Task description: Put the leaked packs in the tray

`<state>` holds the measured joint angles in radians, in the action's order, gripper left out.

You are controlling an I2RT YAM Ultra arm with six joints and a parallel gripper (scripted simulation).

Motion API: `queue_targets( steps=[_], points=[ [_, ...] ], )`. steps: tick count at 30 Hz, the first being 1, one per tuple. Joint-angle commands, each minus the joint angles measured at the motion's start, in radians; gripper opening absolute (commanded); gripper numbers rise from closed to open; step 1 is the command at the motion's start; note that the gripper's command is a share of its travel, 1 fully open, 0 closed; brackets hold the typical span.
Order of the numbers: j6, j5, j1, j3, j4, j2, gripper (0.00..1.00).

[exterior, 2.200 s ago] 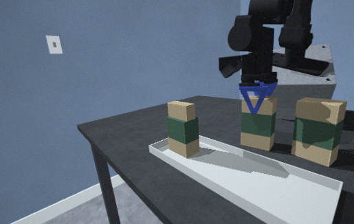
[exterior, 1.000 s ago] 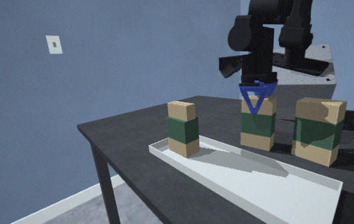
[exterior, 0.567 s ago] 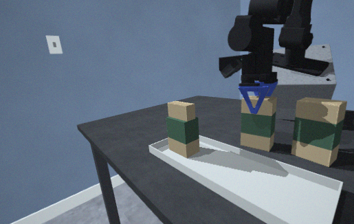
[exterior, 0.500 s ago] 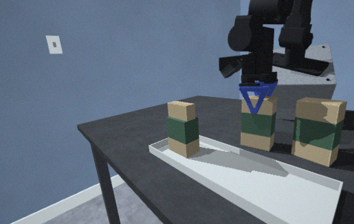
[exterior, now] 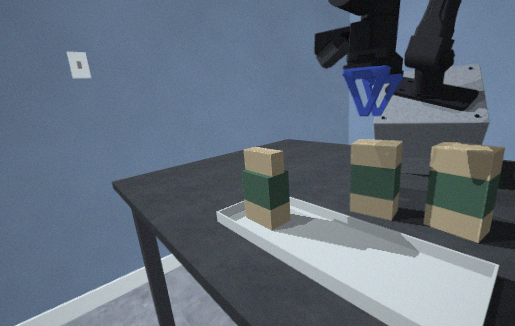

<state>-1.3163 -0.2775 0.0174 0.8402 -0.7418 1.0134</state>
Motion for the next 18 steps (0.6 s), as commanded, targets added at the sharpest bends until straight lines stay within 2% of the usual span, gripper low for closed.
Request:
queue_targets(
  steps=[1, 3, 12, 18],
  points=[
    [0.032, -0.013, 0.018, 0.032, -0.114, -0.001, 0.79],
    [0.037, -0.016, 0.021, 0.037, -0.122, 0.016, 0.79],
    [0.046, -0.005, 0.012, 0.037, -0.125, 0.006, 0.79],
    [0.125, 0.013, -0.029, 0.037, -0.123, 0.002, 0.79]
  ],
)
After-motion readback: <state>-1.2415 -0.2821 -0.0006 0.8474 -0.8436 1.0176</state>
